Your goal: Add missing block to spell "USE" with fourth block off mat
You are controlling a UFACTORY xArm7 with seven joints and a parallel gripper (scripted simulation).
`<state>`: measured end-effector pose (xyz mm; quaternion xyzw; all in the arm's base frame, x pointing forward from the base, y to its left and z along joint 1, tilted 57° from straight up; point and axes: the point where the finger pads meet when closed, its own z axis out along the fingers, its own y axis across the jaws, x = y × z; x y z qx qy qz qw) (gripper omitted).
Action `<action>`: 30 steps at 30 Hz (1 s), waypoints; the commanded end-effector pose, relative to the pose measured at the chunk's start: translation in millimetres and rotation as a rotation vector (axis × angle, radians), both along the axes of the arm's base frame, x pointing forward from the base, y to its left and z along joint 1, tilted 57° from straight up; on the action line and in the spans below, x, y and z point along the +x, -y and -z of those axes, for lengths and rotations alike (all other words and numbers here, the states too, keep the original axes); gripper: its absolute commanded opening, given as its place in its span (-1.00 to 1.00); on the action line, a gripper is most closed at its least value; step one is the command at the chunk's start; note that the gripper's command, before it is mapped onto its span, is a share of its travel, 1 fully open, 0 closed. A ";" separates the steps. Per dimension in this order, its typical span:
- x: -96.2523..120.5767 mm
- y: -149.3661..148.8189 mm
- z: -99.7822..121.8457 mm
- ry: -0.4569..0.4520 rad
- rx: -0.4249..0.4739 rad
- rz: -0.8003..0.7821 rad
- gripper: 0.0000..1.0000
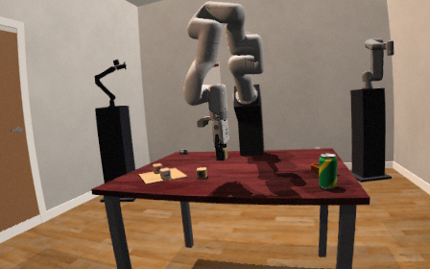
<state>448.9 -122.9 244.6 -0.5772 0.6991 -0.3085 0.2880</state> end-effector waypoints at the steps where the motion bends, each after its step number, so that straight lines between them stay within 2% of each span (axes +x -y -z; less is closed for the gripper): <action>1: -4.7 21.6 5.6 0.124 0.039 0.010 -0.17; 2: -8.5 35.5 9.2 0.127 0.066 0.030 -0.17; 6: -14.1 52.2 14.2 0.131 0.098 0.054 -0.17; 16: -35.2 129.4 33.6 0.148 0.247 0.166 -0.17; 18: -35.2 129.4 33.6 0.148 0.247 0.166 -0.17; 19: -43.2 156.1 40.8 0.154 0.299 0.205 -0.17; 30: -69.0 245.7 64.2 0.172 0.471 0.335 -0.17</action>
